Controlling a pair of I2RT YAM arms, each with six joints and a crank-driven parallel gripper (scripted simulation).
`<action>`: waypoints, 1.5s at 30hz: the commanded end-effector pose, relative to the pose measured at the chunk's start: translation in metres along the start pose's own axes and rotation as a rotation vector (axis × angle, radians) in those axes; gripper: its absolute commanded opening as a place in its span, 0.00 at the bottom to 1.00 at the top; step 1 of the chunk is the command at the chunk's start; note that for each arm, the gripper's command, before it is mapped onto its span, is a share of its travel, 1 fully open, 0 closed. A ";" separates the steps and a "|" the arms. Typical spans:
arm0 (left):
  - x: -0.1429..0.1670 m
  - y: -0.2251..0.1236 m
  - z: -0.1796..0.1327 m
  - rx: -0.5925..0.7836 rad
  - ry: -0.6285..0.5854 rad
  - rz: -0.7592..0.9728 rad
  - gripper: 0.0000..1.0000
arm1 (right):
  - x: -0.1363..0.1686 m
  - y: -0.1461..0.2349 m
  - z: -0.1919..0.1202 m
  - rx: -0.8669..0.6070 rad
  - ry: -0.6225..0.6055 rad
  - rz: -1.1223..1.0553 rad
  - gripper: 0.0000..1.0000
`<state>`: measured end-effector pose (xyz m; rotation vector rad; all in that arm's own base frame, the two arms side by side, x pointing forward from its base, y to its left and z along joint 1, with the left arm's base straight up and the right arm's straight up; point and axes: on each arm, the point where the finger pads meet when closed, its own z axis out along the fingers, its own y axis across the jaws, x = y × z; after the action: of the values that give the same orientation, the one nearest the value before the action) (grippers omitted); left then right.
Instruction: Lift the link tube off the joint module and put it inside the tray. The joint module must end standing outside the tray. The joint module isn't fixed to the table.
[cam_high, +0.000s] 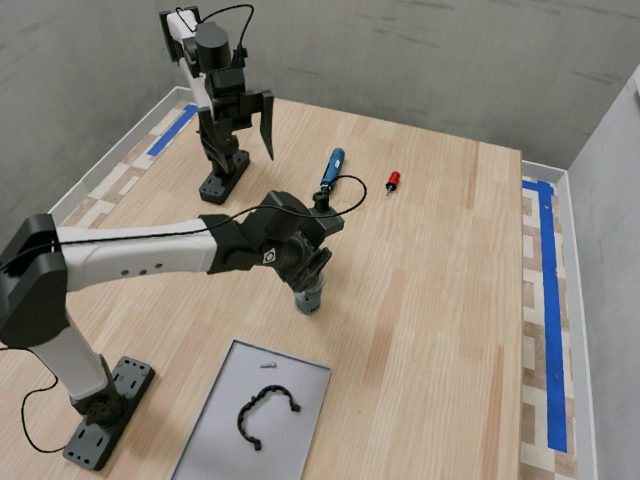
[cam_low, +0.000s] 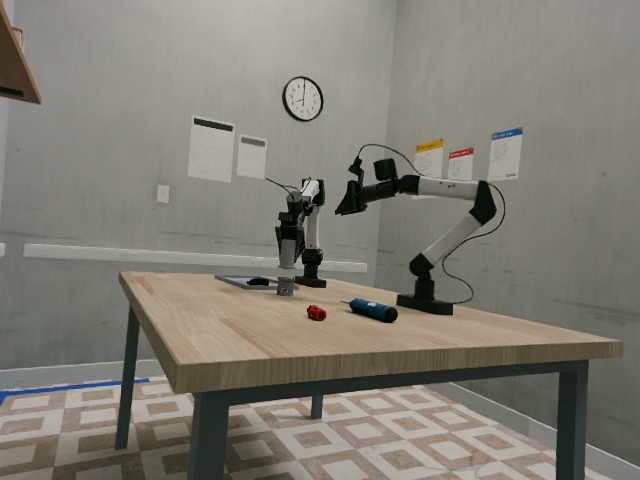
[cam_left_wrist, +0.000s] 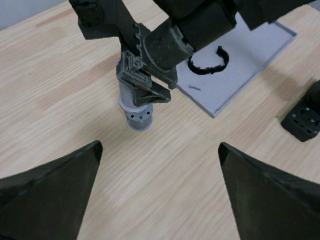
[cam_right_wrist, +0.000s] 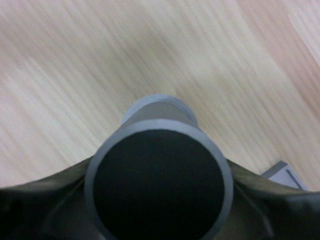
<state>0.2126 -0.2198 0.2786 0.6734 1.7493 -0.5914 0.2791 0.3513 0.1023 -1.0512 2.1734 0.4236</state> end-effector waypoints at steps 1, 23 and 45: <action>-0.007 -0.002 -0.002 0.007 -0.023 0.003 1.00 | -0.020 0.001 -0.014 -0.005 -0.027 0.003 0.50; -0.007 -0.002 -0.002 0.007 -0.023 0.003 1.00 | -0.053 0.000 -0.054 -0.005 -0.046 0.003 0.50; -0.051 -0.018 0.028 0.059 -0.158 0.026 1.00 | 0.058 -0.074 -0.110 -0.071 -0.003 -0.071 0.50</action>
<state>0.2210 -0.2371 0.2872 0.6763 1.6986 -0.6166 0.2655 0.2373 0.1261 -1.0960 2.2265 0.4095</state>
